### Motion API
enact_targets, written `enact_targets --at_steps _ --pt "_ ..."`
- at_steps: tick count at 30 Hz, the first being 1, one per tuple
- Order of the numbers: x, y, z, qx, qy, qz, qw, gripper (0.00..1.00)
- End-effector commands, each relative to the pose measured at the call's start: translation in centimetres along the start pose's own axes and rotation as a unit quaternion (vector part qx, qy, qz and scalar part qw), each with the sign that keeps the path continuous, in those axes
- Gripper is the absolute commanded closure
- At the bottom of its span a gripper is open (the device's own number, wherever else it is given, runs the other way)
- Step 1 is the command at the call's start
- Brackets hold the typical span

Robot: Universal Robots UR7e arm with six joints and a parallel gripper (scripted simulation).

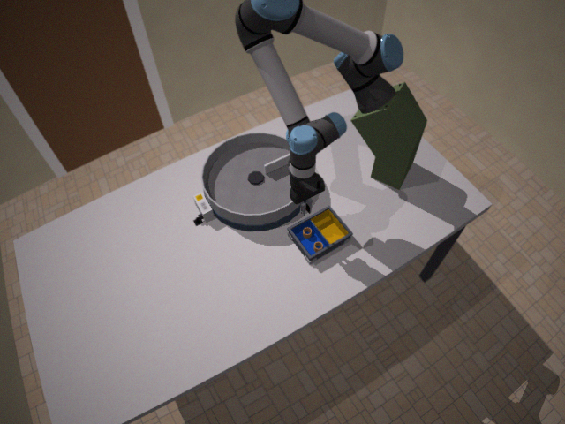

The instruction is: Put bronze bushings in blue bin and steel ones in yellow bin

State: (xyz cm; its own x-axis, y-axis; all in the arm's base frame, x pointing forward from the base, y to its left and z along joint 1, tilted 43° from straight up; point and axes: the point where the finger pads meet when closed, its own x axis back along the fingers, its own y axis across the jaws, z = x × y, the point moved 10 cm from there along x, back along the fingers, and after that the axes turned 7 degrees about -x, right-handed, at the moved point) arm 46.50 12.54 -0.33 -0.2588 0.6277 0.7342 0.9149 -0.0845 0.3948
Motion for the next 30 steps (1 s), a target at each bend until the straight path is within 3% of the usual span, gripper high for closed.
enact_targets --at_steps 1,12,16,22,26,30 --pt "0.0 0.0 0.0 0.000 0.000 -0.001 1.000 0.58" --pt "0.0 0.0 0.0 0.000 0.000 -0.001 1.000 0.58" --pt "-0.5 -0.9 -4.2 0.000 0.000 0.000 1.000 0.60" --pt "-0.6 -1.2 -5.2 0.000 0.000 0.000 1.000 0.60" --pt "-1.1 -2.1 -9.3 0.000 0.000 0.000 1.000 0.60" --pt "-1.2 -2.4 -10.5 0.000 0.000 0.000 1.000 0.60"
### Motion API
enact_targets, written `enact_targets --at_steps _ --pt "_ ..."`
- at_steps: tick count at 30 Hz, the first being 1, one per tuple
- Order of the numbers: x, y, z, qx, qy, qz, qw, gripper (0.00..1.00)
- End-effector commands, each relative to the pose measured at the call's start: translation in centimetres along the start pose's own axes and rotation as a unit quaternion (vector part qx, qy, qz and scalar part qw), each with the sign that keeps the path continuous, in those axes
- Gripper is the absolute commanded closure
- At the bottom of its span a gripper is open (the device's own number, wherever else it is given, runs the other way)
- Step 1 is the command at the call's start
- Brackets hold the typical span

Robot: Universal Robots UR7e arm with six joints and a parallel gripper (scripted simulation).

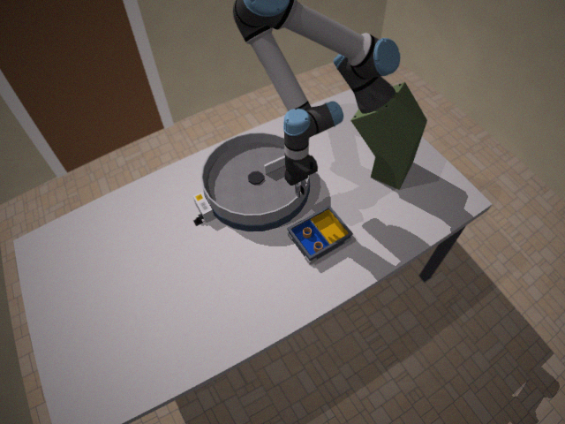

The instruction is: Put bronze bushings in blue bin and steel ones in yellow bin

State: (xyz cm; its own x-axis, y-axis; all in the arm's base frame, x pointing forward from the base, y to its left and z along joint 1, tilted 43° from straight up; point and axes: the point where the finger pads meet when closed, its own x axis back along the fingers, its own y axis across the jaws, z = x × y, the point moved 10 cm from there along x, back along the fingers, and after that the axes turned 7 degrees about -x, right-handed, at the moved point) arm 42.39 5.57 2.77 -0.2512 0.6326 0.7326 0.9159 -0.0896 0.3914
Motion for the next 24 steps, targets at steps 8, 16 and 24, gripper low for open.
enact_targets --at_steps 8,16,24 --pt "-0.9 -1.6 -7.3 0.001 0.004 -0.003 1.000 0.60" --pt "-1.4 -2.6 -11.5 0.001 0.004 -0.003 1.000 0.60" --pt "-1.8 -3.3 -14.6 0.001 0.004 -0.003 1.000 0.60"
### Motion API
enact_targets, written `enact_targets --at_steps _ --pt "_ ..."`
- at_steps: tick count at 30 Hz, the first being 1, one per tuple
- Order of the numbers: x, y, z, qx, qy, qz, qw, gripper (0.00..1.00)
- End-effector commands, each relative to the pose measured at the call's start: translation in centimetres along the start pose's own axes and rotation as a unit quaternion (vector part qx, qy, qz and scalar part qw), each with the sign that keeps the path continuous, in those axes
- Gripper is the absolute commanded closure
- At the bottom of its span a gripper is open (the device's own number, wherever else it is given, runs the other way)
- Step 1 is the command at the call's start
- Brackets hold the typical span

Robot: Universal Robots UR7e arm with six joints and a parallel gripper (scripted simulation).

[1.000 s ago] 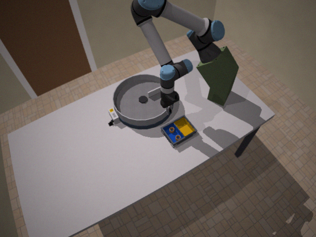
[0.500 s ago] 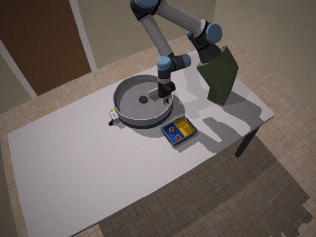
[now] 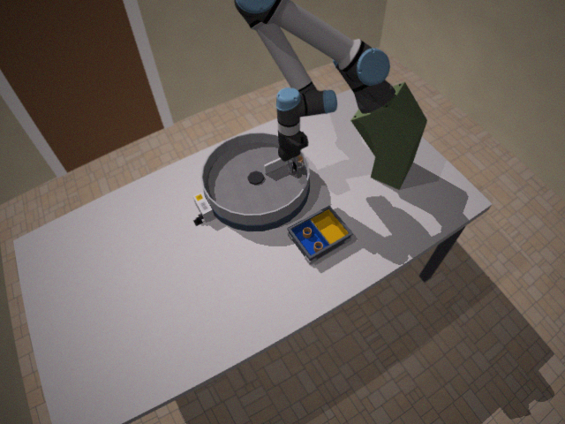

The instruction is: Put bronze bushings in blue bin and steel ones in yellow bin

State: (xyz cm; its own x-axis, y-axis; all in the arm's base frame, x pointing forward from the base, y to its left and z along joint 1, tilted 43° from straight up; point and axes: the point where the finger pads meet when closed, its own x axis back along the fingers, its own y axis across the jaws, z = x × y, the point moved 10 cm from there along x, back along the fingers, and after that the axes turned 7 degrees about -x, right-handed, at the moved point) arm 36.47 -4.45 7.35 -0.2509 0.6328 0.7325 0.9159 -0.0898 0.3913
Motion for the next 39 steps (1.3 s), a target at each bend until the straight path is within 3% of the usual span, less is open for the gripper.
enact_targets --at_steps 1,4,16,39 --pt "-0.4 -0.8 -3.6 0.001 0.004 -0.003 1.000 0.60" --pt "-0.7 -1.3 -5.7 0.001 0.004 -0.003 1.000 0.60" --pt "-0.7 -1.3 -5.7 0.001 0.004 -0.003 1.000 0.60" --pt "-5.1 -1.3 -5.7 0.001 0.003 -0.003 1.000 0.60"
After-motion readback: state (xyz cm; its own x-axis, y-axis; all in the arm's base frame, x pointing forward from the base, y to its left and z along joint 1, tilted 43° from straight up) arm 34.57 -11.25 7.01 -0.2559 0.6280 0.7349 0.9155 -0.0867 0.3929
